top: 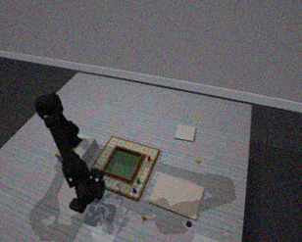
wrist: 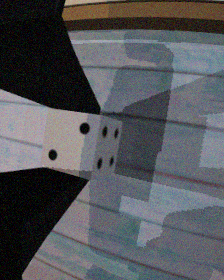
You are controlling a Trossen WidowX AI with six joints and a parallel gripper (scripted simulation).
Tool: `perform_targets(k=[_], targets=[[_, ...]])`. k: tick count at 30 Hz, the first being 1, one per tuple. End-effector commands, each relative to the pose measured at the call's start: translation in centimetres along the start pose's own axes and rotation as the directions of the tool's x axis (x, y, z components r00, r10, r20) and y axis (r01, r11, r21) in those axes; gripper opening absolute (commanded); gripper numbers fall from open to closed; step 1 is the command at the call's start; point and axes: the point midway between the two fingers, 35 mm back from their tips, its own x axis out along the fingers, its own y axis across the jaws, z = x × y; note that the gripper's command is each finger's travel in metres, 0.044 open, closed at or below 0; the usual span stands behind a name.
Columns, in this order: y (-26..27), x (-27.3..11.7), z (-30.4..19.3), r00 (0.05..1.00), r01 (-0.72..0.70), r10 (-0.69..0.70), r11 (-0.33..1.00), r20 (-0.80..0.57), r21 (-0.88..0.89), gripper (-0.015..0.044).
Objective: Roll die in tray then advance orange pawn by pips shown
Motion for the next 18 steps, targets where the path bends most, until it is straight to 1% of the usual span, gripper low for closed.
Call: perform_targets(k=[1, 2, 15, 18], targets=[[0.0, 0.0, 0.0, 1.000, -0.004, 0.004, 1.000, 0.000, 0.003, 0.0018], [0.0, -0.4, 0.1, 1.000, -0.004, 0.004, 1.000, 0.000, 0.003, 0.0000], [0.4, -10.4, -0.1, 1.000, -0.003, 0.003, 1.000, 0.000, -0.002, 0.0000], [0.8, -12.0, -0.4, 1.000, -0.005, 0.005, 1.000, 0.000, 0.003, 0.0000]])
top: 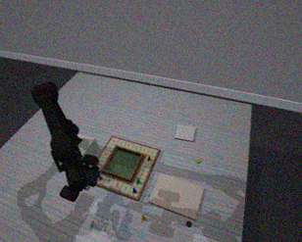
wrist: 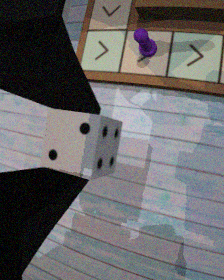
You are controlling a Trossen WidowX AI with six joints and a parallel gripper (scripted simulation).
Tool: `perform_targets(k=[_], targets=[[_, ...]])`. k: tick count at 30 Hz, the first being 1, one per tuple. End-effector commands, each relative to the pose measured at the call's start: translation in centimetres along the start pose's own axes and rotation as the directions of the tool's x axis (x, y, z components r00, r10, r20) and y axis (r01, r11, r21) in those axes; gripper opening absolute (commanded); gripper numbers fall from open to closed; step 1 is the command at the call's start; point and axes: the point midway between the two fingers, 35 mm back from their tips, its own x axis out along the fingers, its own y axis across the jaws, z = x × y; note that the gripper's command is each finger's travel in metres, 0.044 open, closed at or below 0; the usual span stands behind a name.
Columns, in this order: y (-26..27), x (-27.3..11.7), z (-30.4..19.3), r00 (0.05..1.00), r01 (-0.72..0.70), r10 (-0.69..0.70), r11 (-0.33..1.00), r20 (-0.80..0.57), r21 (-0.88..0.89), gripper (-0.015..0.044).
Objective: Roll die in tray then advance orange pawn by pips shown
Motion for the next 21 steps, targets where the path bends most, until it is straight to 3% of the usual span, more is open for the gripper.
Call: perform_targets(k=[1, 21], targets=[[0.4, -1.8, -0.3, 1.000, 0.001, -0.001, 1.000, 0.007, 0.007, 0.0000], [7.7, -0.4, 4.0, 1.000, -0.014, 0.014, 1.000, 0.016, 0.019, 0.0000]])
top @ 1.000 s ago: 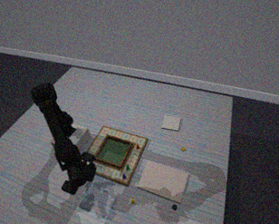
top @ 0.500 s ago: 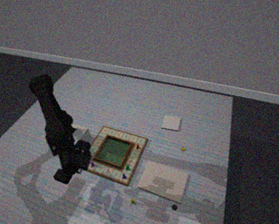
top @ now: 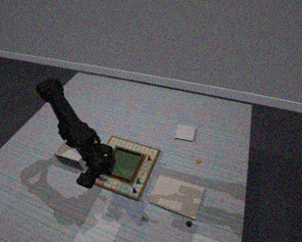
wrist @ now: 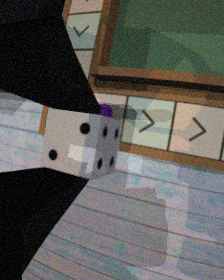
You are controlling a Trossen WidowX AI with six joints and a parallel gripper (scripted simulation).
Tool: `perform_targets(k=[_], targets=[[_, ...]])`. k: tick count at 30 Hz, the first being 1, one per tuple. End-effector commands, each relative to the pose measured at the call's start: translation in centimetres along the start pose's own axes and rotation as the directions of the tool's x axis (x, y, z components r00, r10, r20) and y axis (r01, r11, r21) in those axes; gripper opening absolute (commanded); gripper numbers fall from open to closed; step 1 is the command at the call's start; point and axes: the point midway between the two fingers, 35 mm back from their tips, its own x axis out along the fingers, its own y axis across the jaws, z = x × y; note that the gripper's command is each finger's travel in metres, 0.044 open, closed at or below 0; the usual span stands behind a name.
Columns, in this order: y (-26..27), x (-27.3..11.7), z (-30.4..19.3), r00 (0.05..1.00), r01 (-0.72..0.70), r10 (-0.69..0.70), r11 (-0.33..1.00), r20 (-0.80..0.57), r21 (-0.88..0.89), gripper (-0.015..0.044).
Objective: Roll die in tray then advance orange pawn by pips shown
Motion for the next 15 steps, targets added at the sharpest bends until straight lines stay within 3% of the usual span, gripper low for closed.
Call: perform_targets(k=[1, 15], targets=[[1.8, 0.2, 0.7, 1.000, -0.007, 0.007, 1.000, 0.008, 0.008, 0.0000], [8.5, 1.7, 2.4, 1.000, -0.009, 0.009, 1.000, 0.007, 0.001, 0.0000]])
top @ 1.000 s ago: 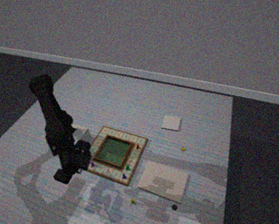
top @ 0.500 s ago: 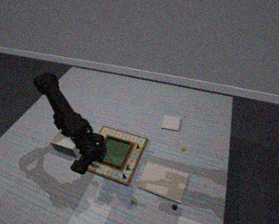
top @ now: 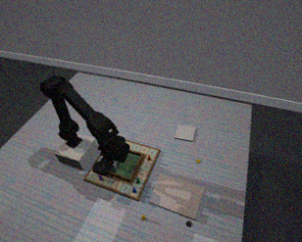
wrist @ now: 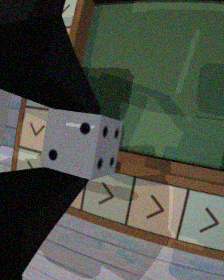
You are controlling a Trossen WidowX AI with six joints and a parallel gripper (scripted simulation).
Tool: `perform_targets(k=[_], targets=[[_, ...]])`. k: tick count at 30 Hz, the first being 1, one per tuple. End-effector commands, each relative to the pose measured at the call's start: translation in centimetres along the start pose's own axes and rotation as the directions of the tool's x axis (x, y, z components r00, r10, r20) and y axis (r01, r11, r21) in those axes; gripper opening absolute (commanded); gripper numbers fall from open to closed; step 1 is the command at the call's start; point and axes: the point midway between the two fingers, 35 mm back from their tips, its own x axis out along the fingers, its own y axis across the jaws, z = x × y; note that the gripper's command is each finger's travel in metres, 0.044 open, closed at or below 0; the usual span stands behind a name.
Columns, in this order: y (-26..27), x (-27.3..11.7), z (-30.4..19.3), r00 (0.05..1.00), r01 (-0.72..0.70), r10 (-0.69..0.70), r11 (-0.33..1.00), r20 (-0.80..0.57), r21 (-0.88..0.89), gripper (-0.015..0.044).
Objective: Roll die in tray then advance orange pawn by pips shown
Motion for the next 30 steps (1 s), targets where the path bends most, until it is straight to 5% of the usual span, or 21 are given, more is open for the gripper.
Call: perform_targets(k=[1, 14, 30], targets=[[1.9, 0.3, 0.3, 1.000, -0.003, 0.003, 1.000, 0.004, 0.001, 0.0000], [6.5, 1.5, 0.4, 1.000, -0.006, 0.006, 1.000, 0.025, -0.005, 0.0000], [6.1, 3.0, 1.5, 0.846, -0.007, 0.007, 1.000, 0.532, -0.002, 0.0000]])
